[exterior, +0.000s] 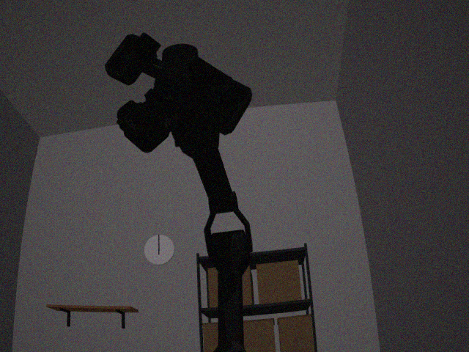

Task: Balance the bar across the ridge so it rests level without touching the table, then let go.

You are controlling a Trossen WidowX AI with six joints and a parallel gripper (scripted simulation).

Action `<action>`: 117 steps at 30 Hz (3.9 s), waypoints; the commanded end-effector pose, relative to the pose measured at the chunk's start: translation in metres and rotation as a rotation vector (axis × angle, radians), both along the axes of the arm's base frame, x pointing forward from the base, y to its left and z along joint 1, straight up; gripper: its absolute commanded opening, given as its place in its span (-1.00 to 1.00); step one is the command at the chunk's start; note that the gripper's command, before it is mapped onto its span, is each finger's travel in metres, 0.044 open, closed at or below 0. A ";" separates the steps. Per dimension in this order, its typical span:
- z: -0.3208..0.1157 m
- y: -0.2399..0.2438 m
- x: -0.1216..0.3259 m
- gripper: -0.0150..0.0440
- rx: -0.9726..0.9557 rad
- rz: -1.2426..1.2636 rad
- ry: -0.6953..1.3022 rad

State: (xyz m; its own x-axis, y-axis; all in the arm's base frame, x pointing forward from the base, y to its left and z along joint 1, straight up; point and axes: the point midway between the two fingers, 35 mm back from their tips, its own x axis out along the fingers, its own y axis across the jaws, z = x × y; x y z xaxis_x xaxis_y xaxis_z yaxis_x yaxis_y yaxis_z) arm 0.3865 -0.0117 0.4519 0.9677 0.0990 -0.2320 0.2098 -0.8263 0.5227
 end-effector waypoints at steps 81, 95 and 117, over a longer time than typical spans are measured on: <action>-0.402 -0.095 -0.061 0.58 0.197 -0.425 1.302; -0.402 -0.094 -0.060 -0.05 0.198 -0.416 1.302; -0.357 -0.096 -0.058 -0.49 0.197 -0.420 1.302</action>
State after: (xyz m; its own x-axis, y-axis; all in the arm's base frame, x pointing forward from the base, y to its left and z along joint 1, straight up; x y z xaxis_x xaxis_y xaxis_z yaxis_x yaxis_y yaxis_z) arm 0.3260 -0.1059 0.0826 0.0167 0.0011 -0.9999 0.1734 -0.9848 0.0018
